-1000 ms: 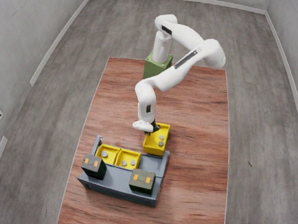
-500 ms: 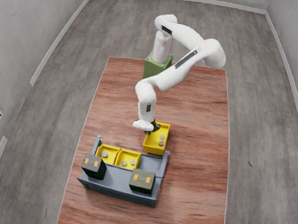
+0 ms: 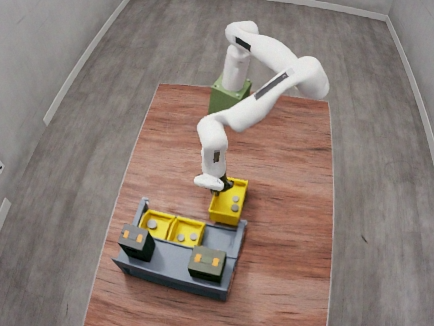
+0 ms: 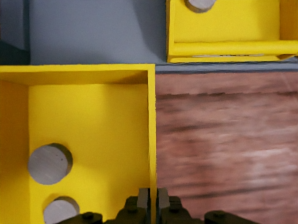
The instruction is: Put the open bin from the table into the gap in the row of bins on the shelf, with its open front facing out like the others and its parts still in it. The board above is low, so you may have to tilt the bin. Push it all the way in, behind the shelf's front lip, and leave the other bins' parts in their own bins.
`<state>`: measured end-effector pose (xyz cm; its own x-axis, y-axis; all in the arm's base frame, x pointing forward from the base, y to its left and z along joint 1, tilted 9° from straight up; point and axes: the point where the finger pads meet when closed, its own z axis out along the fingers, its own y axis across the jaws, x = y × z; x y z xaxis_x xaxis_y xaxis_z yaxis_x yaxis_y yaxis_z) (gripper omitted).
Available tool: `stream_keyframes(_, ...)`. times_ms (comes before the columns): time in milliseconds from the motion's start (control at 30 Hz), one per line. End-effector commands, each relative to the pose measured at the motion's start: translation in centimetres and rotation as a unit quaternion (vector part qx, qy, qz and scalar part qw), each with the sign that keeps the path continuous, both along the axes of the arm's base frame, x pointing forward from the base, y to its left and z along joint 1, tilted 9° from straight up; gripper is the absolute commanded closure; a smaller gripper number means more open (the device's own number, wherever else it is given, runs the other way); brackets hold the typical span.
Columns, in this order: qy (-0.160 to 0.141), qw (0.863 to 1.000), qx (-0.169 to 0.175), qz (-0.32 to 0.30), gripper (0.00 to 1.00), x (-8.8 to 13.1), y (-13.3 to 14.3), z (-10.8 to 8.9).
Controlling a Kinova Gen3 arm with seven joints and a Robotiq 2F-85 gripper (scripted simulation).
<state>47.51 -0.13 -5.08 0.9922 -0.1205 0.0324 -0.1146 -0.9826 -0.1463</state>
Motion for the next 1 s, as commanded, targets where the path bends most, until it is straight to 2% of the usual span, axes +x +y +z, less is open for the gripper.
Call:
stream_keyframes(0,-0.001,1.0,0.0,0.0,0.9,0.1,0.0,0.1)
stream_keyframes(967,-0.001,1.0,0.0,0.0,0.9,-1.0,0.4,-1.6)
